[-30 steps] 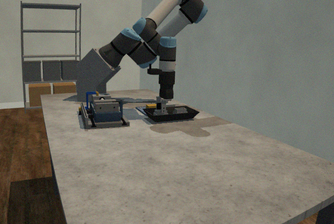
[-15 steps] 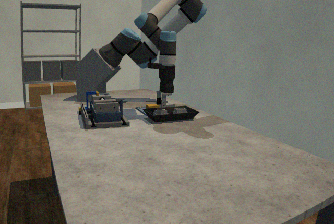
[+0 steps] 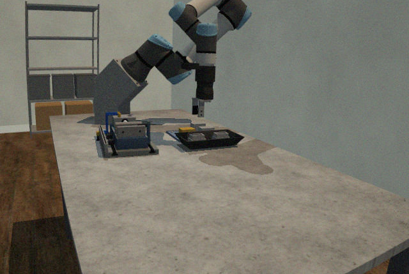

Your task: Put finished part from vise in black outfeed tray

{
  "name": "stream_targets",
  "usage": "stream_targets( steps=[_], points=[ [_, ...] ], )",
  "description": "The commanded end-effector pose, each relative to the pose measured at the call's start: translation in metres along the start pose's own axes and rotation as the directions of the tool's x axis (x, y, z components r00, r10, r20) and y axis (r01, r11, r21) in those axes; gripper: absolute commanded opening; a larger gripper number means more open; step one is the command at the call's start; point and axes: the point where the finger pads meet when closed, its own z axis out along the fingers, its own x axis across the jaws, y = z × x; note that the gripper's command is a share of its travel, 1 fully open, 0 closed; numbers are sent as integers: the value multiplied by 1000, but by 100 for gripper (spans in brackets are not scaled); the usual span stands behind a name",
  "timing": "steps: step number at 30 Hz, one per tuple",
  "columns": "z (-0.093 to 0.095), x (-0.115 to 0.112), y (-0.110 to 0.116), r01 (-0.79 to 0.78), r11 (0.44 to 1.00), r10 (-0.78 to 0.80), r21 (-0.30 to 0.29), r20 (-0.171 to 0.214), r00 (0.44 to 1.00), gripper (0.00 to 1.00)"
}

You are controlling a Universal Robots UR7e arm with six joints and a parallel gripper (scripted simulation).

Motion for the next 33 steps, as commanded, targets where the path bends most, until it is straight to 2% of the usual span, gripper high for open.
stream_targets(
  steps=[1, 8, 14, 28, 29, 33],
  points=[
    [-15, 0, 0, 2, 1000, -2, -3, -5, 1000, 100],
    [-39, 0, 0, 2, 1000, -2, -3, -5, 1000, 100],
    [-53, 0, 0, 2, 1000, -2, -3, -5, 1000, 100],
    [-60, 0, 0, 2, 1000, -2, -3, -5, 1000, 100],
    [-60, 0, 0, 2, 1000, -2, -3, -5, 1000, 0],
    [-60, 0, 0, 2, 1000, -2, -3, -5, 1000, 0]
  ],
)
